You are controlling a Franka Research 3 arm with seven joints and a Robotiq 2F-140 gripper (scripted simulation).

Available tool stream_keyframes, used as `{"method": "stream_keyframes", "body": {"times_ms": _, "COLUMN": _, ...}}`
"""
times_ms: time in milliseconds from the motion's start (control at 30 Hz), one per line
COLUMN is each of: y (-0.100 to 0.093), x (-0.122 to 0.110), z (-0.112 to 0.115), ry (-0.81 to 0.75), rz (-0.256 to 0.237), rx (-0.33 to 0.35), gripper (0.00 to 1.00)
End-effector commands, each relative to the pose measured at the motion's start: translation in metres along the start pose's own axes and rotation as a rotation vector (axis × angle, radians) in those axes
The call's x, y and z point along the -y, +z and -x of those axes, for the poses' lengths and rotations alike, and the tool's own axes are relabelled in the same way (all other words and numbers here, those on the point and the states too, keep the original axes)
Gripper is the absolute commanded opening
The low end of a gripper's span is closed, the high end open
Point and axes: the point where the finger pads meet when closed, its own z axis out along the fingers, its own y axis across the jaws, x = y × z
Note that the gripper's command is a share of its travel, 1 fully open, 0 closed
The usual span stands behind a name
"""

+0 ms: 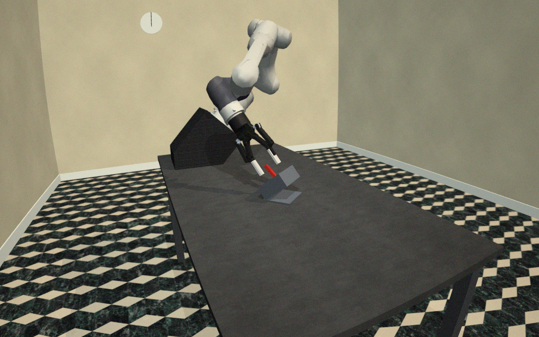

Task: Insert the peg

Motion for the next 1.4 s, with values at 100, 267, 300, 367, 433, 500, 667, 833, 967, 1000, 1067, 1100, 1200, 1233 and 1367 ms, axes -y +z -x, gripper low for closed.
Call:
{"method": "stream_keyframes", "body": {"times_ms": 100, "y": -0.021, "x": -0.001, "z": 0.001, "ry": 0.003, "rz": 0.002, "rx": -0.001, "gripper": 0.64}}
{"method": "stream_keyframes", "body": {"times_ms": 267, "y": -0.038, "x": -0.001, "z": 0.001, "ry": 0.002, "rz": 0.001, "rx": -0.001, "gripper": 0.73}}
{"method": "stream_keyframes", "body": {"times_ms": 300, "y": -0.041, "x": -0.001, "z": 0.001, "ry": 0.001, "rz": 0.001, "rx": -0.001, "gripper": 0.75}}
{"method": "stream_keyframes", "body": {"times_ms": 367, "y": -0.048, "x": -0.001, "z": 0.001, "ry": 0.001, "rz": 0.001, "rx": 0.000, "gripper": 0.78}}
{"method": "stream_keyframes", "body": {"times_ms": 433, "y": -0.051, "x": -0.001, "z": 0.000, "ry": 0.001, "rz": 0.001, "rx": 0.000, "gripper": 0.80}}
{"method": "stream_keyframes", "body": {"times_ms": 500, "y": -0.054, "x": 0.000, "z": 0.000, "ry": 0.001, "rz": 0.001, "rx": 0.000, "gripper": 0.82}}
{"method": "stream_keyframes", "body": {"times_ms": 667, "y": -0.071, "x": 0.000, "z": -0.001, "ry": 0.001, "rz": 0.001, "rx": 0.000, "gripper": 0.91}}
{"method": "stream_keyframes", "body": {"times_ms": 833, "y": -0.086, "x": 0.000, "z": 0.001, "ry": 0.000, "rz": 0.001, "rx": 0.001, "gripper": 1.00}}
{"method": "stream_keyframes", "body": {"times_ms": 967, "y": -0.090, "x": 0.001, "z": 0.001, "ry": 0.001, "rz": 0.001, "rx": 0.001, "gripper": 1.00}}
{"method": "stream_keyframes", "body": {"times_ms": 1000, "y": -0.090, "x": 0.001, "z": 0.001, "ry": 0.001, "rz": 0.001, "rx": 0.001, "gripper": 1.00}}
{"method": "stream_keyframes", "body": {"times_ms": 1067, "y": -0.088, "x": 0.001, "z": 0.000, "ry": 0.000, "rz": 0.000, "rx": -0.003, "gripper": 1.00}}
{"method": "stream_keyframes", "body": {"times_ms": 1100, "y": -0.088, "x": 0.001, "z": 0.000, "ry": 0.000, "rz": 0.000, "rx": -0.003, "gripper": 1.00}}
{"method": "stream_keyframes", "body": {"times_ms": 1200, "y": -0.088, "x": 0.000, "z": 0.000, "ry": 0.001, "rz": 0.002, "rx": -0.002, "gripper": 1.00}}
{"method": "stream_keyframes", "body": {"times_ms": 1233, "y": -0.088, "x": 0.000, "z": 0.000, "ry": 0.001, "rz": 0.002, "rx": -0.002, "gripper": 1.00}}
{"method": "stream_keyframes", "body": {"times_ms": 1367, "y": -0.088, "x": 0.001, "z": 0.001, "ry": 0.001, "rz": 0.001, "rx": 0.000, "gripper": 1.00}}
